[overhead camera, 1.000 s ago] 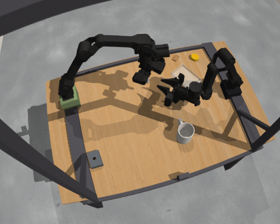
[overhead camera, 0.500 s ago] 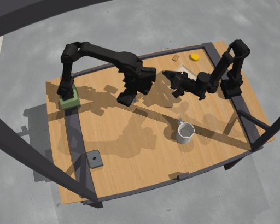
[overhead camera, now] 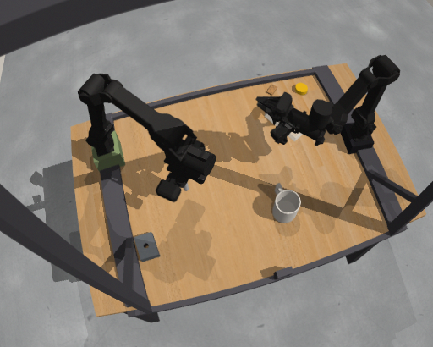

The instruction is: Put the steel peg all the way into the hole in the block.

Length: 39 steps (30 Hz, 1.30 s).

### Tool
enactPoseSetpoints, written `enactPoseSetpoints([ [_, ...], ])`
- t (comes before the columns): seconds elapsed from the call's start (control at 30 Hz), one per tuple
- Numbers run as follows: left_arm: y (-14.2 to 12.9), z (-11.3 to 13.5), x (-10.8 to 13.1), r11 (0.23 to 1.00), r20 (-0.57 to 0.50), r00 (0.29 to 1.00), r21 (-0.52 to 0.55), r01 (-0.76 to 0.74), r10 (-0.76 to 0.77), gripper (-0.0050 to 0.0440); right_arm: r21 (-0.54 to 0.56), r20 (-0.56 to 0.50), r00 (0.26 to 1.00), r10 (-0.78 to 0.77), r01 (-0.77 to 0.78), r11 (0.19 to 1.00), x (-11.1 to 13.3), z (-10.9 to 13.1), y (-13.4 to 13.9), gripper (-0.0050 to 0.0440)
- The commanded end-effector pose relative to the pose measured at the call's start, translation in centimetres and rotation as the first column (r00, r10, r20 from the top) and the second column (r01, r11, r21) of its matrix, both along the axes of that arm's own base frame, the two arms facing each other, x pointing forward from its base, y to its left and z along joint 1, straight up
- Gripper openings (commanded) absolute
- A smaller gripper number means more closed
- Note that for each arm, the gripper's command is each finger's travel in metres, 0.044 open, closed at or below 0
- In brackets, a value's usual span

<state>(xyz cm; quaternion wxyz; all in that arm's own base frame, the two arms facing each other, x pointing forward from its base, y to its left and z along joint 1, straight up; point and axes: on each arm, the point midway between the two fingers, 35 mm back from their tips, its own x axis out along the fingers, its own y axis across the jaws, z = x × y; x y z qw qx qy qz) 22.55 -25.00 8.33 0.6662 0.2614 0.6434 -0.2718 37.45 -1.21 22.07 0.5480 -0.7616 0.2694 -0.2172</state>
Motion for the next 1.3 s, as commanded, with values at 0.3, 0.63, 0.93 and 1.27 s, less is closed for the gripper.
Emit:
enactPoseSetpoints([
  [0.3, -6.6, -0.1, -6.9, 1.0, 0.022, 1.0, -0.023, -0.01, 0.01, -0.005, 0.329, 0.275, 0.961, 0.035, -0.129, 0.936, -0.6, 6.4, 0.2, 0.02],
  [0.63, -9.2, -0.5, -10.7, 1.0, 0.019, 1.0, -0.024, -0.01, 0.01, -0.005, 0.496, 0.395, 0.918, 0.033, -0.243, 0.834, -1.5, 9.3, 0.2, 0.02],
  [0.93, -11.1, -0.7, -13.7, 1.0, 0.016, 1.0, -0.024, -0.01, 0.01, -0.005, 0.651, 0.474, 0.881, 0.005, -0.354, 0.672, -3.3, 11.9, -0.2, 0.02],
  [1.27, -11.9, -0.9, -15.2, 1.0, 0.013, 1.0, -0.026, -0.01, 0.011, -0.005, 0.774, 0.454, 0.89, -0.034, -0.376, 0.509, -5.7, 12.5, -0.9, 0.02],
])
